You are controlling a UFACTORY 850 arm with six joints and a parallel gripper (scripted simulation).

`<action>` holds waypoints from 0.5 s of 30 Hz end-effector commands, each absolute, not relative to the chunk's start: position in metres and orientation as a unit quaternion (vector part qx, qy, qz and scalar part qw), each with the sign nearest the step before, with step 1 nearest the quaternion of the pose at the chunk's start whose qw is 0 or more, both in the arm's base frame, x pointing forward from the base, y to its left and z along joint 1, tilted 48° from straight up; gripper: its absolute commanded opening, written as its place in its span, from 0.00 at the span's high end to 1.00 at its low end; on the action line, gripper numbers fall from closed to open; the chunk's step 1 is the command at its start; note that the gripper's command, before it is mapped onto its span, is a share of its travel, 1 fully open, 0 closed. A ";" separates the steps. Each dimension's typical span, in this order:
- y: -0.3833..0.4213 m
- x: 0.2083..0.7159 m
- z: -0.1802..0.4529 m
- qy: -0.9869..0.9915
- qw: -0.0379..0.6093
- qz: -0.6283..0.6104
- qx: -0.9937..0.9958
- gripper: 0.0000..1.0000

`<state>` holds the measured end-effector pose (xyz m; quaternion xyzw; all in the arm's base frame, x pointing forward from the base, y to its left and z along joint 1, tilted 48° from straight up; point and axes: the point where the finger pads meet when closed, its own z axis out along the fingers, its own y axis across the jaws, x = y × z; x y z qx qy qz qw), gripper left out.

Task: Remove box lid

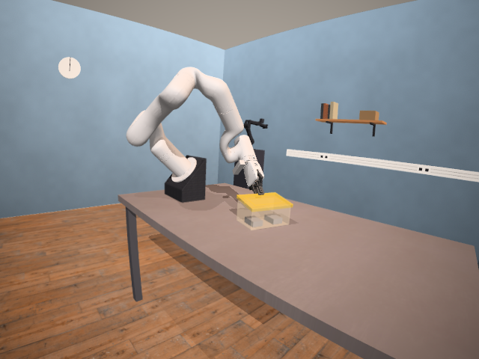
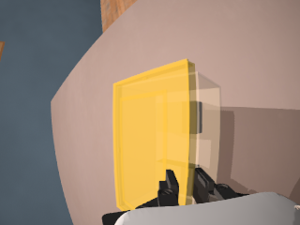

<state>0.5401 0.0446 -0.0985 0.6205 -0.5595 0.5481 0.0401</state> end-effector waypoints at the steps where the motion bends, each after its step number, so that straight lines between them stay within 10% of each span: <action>1: 0.045 0.541 -0.098 -0.559 0.039 0.548 0.620 1.00; 15: 0.045 0.543 -0.098 -0.559 0.039 0.548 0.620 1.00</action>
